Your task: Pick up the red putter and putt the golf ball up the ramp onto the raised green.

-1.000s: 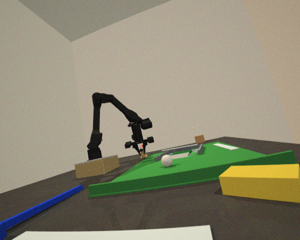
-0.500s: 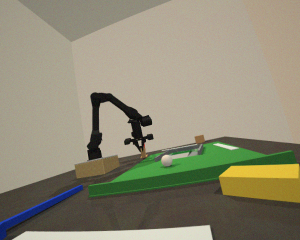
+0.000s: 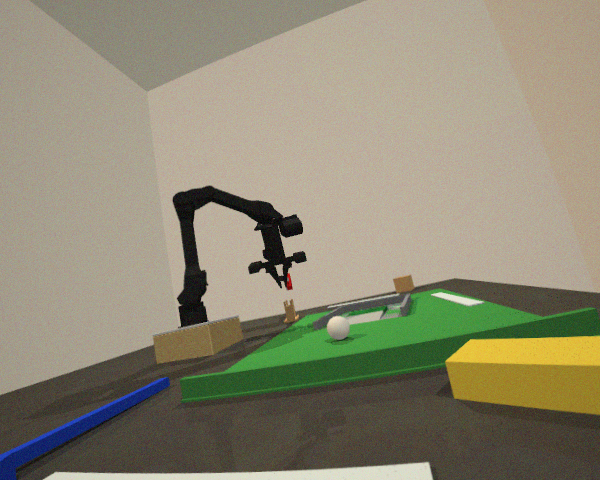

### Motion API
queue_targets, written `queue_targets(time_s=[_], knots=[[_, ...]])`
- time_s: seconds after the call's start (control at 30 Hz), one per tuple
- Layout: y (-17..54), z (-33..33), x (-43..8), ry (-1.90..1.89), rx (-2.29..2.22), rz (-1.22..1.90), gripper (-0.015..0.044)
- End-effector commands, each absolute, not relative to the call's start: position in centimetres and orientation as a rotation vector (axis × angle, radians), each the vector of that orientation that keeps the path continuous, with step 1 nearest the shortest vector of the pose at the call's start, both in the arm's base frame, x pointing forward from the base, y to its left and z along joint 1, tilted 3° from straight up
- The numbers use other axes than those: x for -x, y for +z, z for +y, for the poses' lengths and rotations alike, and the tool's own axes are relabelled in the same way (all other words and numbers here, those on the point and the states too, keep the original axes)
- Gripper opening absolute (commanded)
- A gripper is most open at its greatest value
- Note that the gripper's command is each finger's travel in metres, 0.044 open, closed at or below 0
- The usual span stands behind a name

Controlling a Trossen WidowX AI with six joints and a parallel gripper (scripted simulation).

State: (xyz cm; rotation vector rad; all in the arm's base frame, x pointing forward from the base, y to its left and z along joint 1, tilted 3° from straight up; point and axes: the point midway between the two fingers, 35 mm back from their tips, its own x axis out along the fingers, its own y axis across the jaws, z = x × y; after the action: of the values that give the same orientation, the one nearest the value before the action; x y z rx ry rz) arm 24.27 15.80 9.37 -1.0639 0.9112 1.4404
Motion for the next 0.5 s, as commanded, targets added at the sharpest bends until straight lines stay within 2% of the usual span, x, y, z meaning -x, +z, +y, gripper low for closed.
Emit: queue_targets(time_s=[0.0, 0.47], knots=[[9.3, 14.5, -25.2, 1.38, 1.023, 0.959, 0.0], [9.4, 7.3, -28.5, 1.078, 0.811, 1.155, 0.0]])
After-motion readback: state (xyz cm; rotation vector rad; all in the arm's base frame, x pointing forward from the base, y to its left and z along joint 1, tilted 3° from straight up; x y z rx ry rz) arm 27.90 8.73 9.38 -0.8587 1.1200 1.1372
